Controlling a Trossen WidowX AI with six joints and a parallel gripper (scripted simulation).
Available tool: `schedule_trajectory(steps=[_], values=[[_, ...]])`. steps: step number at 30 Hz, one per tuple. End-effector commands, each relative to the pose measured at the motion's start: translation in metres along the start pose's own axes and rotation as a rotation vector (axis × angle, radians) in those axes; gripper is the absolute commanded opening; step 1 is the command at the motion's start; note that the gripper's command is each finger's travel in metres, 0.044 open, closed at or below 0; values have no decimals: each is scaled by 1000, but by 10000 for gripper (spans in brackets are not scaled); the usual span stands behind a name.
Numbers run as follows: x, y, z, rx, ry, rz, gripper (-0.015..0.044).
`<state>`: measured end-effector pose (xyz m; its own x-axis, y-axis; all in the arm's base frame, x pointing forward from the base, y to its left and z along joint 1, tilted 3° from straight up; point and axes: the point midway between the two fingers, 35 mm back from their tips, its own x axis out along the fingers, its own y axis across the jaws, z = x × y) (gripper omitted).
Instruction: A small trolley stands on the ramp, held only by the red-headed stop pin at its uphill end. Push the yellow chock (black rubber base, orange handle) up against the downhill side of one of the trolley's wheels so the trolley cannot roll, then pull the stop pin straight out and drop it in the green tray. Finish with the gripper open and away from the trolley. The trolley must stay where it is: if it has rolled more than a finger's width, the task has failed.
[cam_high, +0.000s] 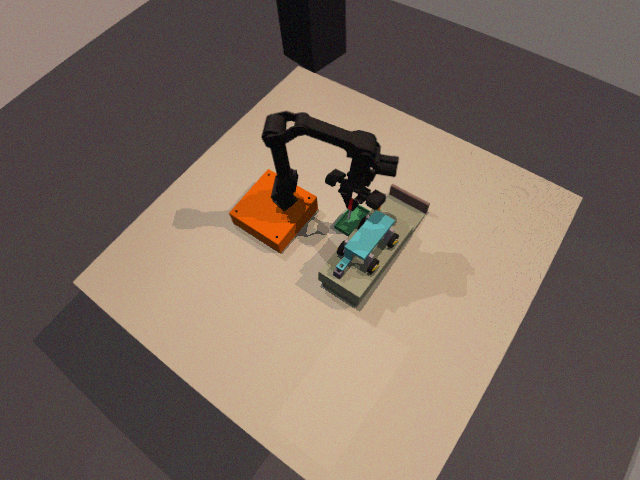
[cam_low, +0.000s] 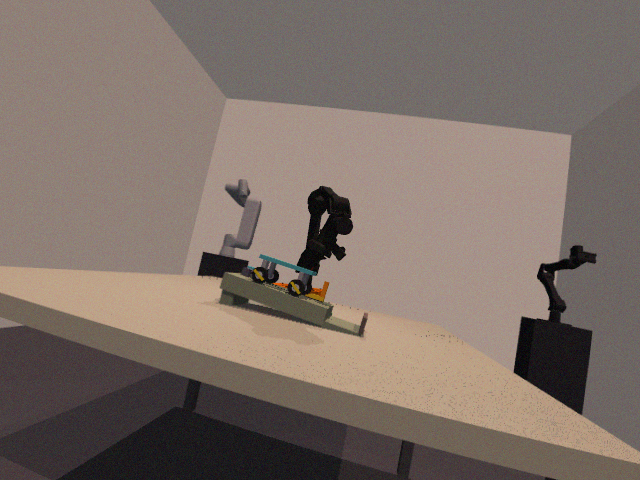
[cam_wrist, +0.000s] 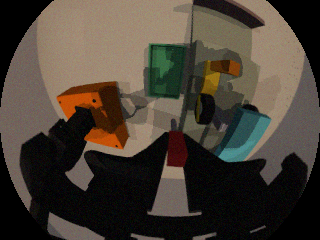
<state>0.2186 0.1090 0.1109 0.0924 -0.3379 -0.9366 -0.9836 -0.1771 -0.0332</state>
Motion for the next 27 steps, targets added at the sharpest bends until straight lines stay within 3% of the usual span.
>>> schedule_trajectory(steps=[1,13,27], values=[[-1,1,15,3,-5,3,0],[-4,3,45,-17,-11,2,0],[-3,4,42,-429,-88,-35,0]])
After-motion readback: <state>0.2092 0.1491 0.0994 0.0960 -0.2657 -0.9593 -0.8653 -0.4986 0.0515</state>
